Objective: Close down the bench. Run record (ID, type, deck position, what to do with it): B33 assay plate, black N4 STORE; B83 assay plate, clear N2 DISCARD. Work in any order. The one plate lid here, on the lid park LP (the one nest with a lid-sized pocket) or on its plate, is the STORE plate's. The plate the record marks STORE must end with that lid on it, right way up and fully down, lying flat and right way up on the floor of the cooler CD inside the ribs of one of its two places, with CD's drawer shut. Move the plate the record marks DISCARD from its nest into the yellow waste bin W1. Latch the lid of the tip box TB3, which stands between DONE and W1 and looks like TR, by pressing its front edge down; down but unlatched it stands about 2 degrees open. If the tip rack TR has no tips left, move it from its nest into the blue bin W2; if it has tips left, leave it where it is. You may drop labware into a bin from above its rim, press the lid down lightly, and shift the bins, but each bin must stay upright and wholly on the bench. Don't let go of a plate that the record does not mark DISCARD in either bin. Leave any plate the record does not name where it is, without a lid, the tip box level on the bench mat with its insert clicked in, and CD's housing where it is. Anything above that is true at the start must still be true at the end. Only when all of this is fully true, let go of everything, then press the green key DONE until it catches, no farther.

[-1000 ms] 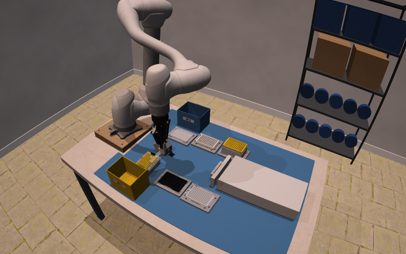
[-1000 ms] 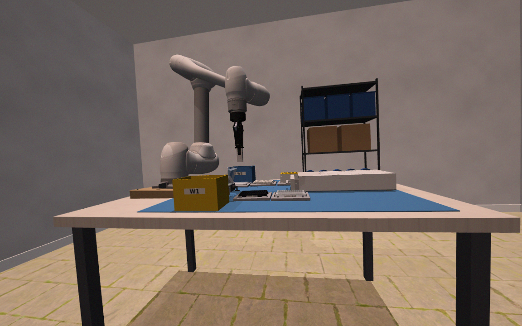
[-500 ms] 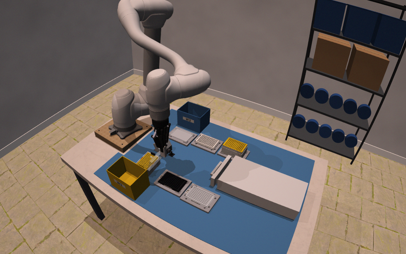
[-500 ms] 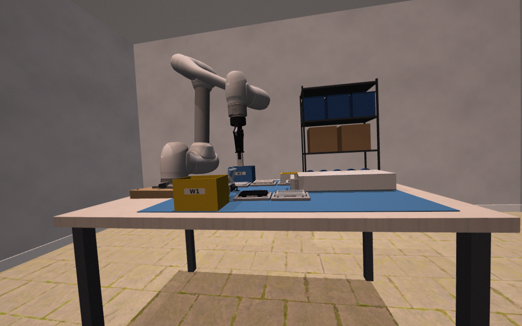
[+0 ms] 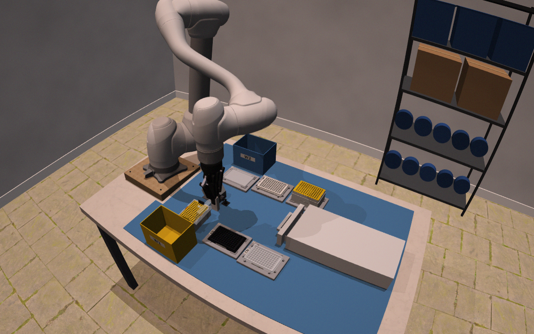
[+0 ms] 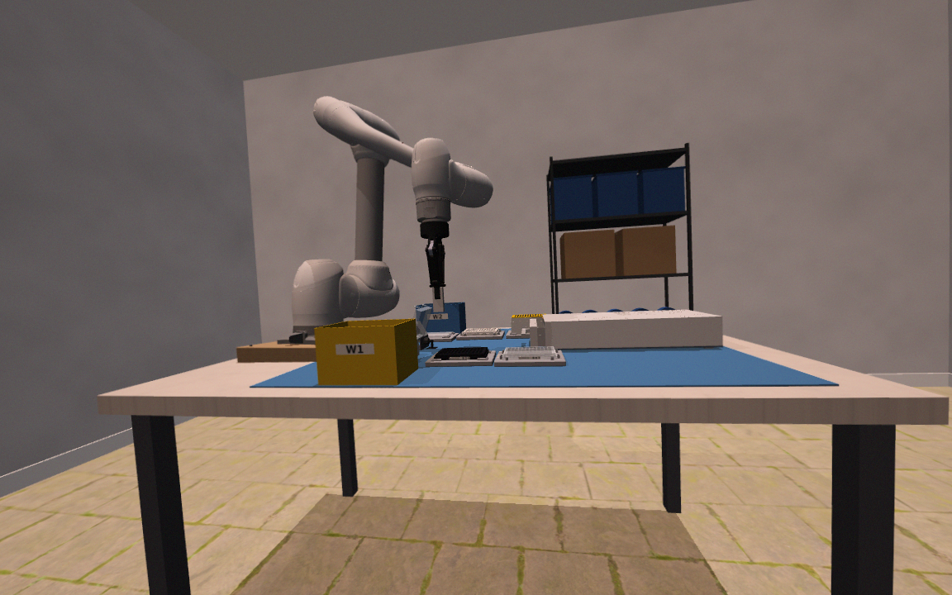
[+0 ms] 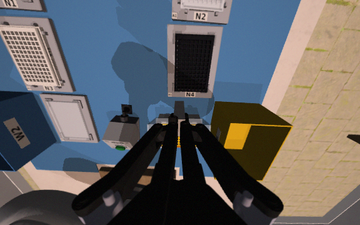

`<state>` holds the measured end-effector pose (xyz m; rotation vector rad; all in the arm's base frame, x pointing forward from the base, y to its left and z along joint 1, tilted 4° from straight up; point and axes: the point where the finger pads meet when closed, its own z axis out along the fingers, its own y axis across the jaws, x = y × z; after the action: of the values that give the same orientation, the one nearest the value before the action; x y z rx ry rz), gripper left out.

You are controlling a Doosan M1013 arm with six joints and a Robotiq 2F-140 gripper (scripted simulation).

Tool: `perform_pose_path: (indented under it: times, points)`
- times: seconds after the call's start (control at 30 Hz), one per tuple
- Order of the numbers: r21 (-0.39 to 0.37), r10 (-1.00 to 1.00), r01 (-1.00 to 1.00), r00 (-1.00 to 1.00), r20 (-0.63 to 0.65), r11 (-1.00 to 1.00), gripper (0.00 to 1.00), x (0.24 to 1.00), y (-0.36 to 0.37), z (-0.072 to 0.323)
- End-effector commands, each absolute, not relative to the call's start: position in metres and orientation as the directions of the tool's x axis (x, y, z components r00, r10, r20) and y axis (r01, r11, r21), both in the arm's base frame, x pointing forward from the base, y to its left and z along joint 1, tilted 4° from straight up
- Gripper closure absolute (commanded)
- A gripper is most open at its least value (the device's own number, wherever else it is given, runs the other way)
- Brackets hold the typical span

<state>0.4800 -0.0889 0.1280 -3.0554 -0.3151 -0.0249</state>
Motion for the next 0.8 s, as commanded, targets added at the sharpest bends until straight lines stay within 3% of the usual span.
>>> perform_pose_path:
  times: [0.0, 0.77]
  points:
    - [-0.068, 0.203, 0.204, 0.979, 0.023, -0.977, 1.0, 0.48, -0.089, 0.122]
    - [-0.068, 0.203, 0.204, 0.979, 0.023, -0.977, 1.0, 0.47, -0.091, 0.121]
